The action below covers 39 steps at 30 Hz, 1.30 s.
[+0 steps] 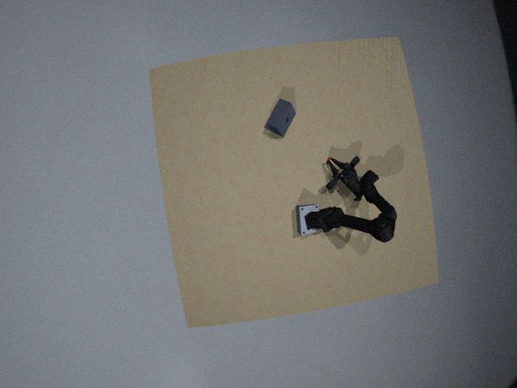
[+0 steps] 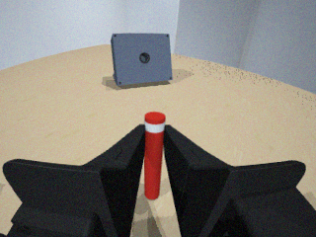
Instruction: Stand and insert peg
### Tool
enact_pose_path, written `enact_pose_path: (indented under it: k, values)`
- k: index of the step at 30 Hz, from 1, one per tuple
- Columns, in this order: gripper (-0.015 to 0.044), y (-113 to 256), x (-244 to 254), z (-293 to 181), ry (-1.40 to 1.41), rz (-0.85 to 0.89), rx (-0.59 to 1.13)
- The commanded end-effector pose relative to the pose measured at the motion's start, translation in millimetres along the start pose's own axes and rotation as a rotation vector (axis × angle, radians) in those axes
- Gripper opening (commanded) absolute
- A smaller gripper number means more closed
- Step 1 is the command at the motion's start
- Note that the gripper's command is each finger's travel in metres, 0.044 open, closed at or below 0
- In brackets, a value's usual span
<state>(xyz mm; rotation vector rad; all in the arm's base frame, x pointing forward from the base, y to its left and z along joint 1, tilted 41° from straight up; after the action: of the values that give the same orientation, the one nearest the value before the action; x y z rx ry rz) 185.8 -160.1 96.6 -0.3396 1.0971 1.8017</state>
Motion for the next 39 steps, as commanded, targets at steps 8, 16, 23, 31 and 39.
enact_pose_path:
  k: [8, 16, 23, 31, 39]
  values:
    - [0.0049, 2.6, 0.3, -3.0, 0.004, -0.002, -0.003]
    - [0.0049, 4.3, -0.1, -3.9, 0.011, -0.005, -0.01]
    - [0.0049, 5.8, -0.5, -4.6, 0.017, -0.007, -0.016]
    - [0.0049, 7.4, -1.0, -5.4, 0.024, -0.01, -0.022]
    - [0.0049, 9.0, -1.6, -6.2, 0.031, -0.013, -0.029]
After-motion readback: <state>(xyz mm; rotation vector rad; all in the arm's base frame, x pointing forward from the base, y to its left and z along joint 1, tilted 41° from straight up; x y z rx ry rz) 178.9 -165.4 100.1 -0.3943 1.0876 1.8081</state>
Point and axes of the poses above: the point midway between the two fingers, 35 mm back from their tips, its own y axis back along the fingers, its own x axis across the jaws, z = x × y, the point moved 2 cm from there along y, back along the fingers, and after that the axes turned 10 degrees about y, right-handed, at the moved point
